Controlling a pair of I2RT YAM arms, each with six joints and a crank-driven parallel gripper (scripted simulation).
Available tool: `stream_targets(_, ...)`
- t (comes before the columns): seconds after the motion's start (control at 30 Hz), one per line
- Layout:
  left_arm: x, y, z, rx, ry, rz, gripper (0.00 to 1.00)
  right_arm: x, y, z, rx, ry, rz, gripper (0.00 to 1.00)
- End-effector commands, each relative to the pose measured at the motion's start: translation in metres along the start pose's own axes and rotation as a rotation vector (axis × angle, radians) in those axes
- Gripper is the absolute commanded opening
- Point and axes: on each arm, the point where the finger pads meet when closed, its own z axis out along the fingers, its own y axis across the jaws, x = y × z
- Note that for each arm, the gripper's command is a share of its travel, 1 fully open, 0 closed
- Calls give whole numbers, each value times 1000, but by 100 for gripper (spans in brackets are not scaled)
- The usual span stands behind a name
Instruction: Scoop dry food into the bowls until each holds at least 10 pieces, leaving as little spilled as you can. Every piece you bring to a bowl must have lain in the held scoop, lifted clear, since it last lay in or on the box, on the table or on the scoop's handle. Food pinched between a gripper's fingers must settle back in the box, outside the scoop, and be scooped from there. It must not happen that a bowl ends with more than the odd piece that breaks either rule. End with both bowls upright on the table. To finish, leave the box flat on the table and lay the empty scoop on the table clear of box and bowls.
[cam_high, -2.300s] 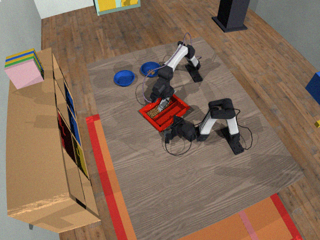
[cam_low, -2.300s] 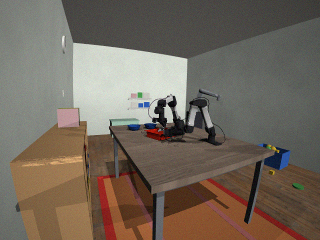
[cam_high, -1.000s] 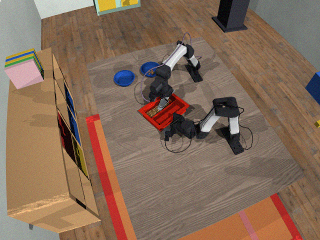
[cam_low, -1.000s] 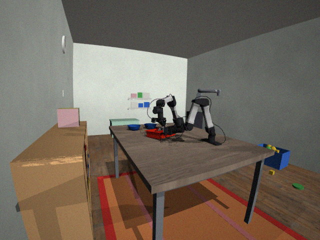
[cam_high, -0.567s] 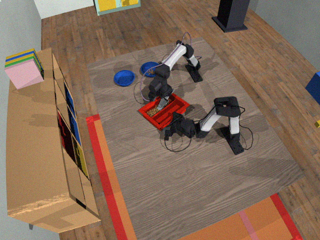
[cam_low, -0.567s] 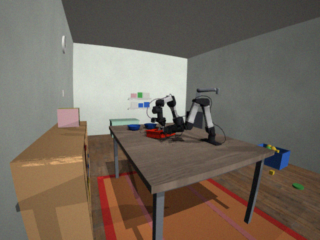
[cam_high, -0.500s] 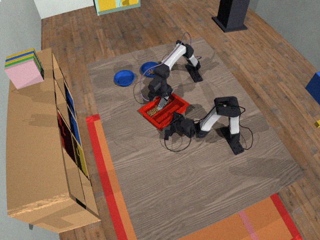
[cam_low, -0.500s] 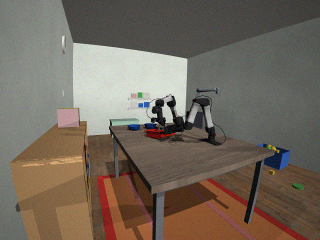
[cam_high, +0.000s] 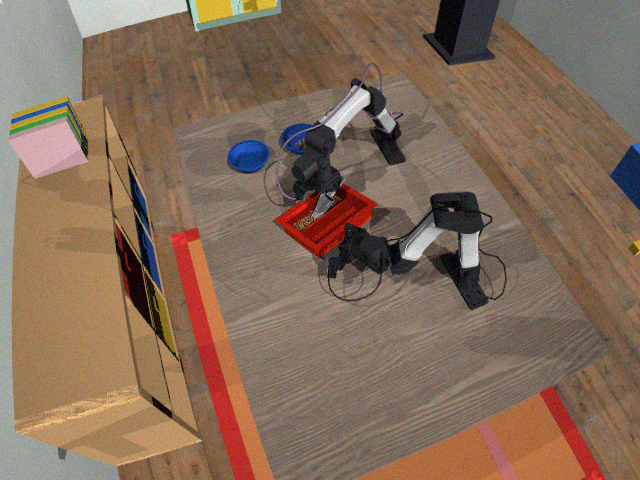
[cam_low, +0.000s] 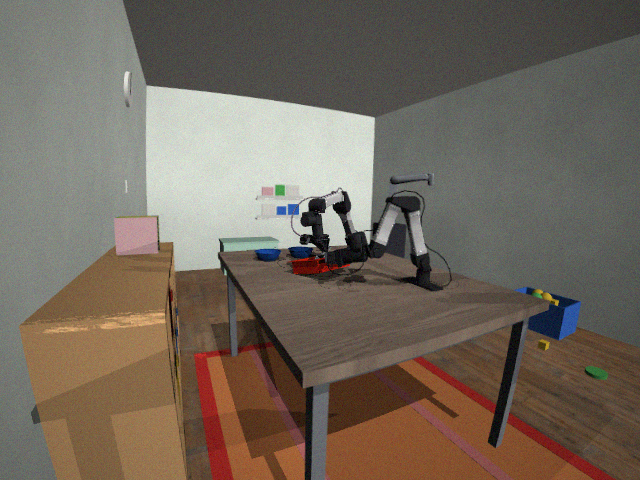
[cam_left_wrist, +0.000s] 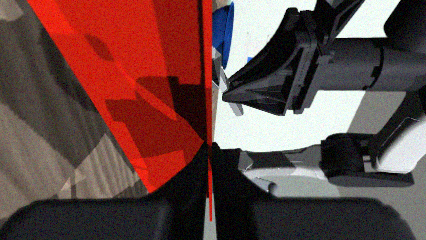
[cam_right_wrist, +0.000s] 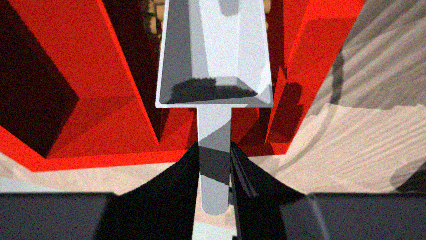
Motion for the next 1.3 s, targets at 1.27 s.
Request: stream_targets(1.27,-4,-36,7,-18,-6,65,0,-5,-11,-9,-159,8,-28,0)
